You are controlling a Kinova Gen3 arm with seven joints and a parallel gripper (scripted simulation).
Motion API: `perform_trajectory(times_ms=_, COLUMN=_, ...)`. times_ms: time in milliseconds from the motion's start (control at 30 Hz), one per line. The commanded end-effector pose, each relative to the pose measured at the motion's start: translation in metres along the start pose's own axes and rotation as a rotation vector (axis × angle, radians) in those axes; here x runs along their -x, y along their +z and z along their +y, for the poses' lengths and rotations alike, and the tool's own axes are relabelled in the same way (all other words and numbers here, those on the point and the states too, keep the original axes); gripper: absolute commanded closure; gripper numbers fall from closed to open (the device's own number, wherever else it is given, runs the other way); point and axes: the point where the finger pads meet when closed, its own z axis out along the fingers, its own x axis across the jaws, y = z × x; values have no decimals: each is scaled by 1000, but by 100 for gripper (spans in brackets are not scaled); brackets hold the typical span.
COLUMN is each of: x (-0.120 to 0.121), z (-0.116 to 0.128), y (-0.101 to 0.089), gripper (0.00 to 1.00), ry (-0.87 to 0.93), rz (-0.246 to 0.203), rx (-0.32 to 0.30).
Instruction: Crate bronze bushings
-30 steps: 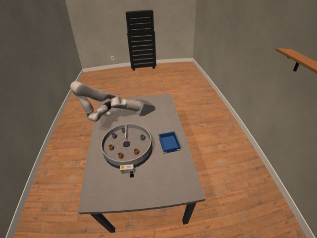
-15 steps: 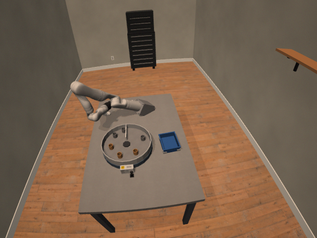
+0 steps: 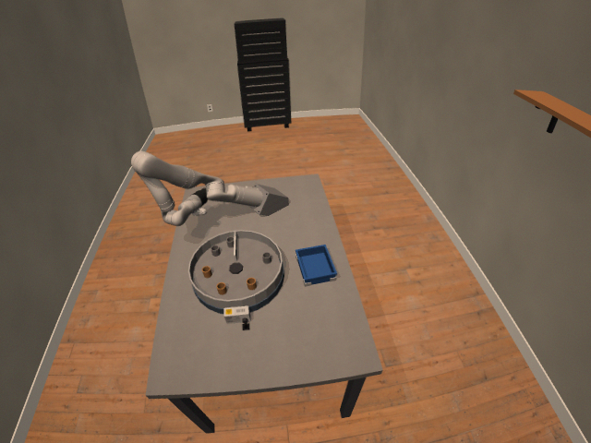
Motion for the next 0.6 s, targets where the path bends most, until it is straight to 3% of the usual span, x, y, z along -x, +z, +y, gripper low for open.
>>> perform_trajectory(times_ms=0, x=40, z=4, y=-23, gripper=0, ry=1, rz=1, rx=1)
perform_trajectory(times_ms=33, x=50, z=5, y=-29, gripper=0, ry=1, rz=1, rx=1)
perform_trajectory(times_ms=433, x=50, z=5, y=-29, gripper=0, ry=1, rz=1, rx=1)
perform_trajectory(times_ms=467, x=10, z=1, y=-6, gripper=0, ry=0, rz=0, rx=1)
perform_trajectory(times_ms=567, x=40, z=4, y=-23, gripper=0, ry=1, rz=1, rx=1)
